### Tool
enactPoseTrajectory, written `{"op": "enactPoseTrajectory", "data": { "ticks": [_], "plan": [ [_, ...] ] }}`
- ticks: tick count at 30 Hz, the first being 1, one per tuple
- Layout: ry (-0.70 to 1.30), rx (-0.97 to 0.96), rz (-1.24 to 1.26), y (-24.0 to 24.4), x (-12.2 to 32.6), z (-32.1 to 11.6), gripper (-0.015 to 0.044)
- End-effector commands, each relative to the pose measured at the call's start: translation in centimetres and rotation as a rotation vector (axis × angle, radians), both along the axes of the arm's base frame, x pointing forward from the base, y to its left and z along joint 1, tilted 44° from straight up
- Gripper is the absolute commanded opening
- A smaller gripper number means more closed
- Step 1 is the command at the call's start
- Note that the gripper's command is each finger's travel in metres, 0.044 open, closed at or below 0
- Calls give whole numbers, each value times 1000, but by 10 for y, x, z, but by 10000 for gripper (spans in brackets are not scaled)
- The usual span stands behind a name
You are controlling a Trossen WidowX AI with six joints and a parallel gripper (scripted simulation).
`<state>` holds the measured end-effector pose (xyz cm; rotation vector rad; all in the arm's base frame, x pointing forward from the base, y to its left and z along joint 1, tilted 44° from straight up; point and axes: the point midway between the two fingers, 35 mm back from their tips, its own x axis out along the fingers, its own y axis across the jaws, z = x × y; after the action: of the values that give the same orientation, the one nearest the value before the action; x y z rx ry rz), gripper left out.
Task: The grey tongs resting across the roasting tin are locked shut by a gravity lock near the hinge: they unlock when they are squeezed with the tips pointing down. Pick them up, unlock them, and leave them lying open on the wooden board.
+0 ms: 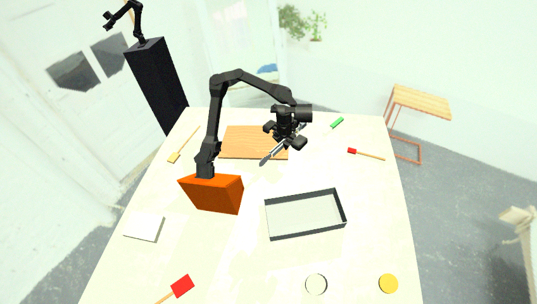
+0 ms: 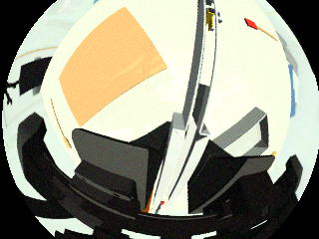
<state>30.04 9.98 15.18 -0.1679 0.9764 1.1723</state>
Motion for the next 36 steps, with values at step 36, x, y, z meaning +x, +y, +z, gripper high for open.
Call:
{"op": "enactPoseTrajectory", "data": {
  "ticks": [36],
  "plan": [
    [449,-8,-480,90,-133,68,-150]
  ]
}}
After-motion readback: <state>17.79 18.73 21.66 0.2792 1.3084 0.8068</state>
